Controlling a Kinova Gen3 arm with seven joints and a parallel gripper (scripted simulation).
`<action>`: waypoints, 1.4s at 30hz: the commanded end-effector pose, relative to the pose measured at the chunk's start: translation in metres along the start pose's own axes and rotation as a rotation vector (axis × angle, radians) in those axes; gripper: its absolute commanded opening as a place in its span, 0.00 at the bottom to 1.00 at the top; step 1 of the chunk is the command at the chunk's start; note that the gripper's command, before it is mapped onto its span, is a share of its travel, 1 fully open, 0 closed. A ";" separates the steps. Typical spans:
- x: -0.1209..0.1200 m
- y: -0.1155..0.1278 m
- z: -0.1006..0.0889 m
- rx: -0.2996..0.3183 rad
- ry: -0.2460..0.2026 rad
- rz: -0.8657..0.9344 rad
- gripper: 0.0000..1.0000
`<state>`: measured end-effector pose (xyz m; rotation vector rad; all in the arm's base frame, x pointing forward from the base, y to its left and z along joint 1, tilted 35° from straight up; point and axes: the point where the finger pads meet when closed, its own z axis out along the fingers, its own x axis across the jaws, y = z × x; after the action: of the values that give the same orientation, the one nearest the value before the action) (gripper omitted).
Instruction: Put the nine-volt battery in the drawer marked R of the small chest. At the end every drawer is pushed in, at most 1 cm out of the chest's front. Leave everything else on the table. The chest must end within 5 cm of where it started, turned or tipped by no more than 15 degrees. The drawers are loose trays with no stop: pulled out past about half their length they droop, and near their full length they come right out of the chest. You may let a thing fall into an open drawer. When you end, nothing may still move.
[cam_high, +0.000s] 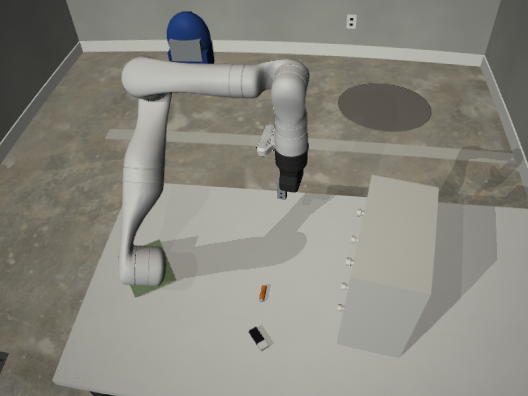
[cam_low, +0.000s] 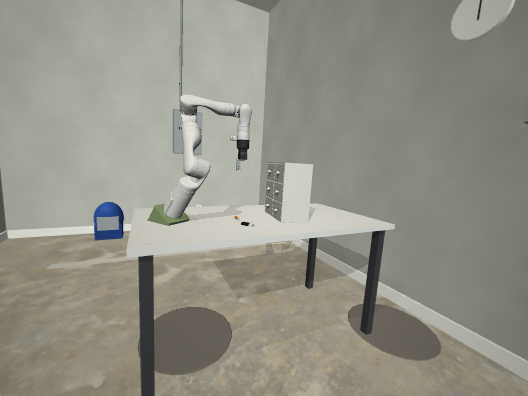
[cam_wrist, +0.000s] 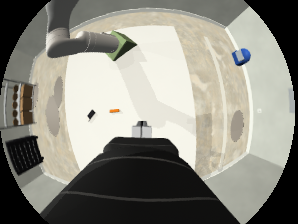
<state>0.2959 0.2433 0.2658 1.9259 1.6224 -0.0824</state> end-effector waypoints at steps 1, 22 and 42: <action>-0.001 0.003 -0.001 0.007 0.003 0.006 0.00; -0.001 0.003 -0.001 0.011 0.003 0.006 0.00; -0.001 0.003 -0.001 0.011 0.003 0.006 1.00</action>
<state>0.2980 0.2422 0.2679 1.9402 1.6209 -0.0871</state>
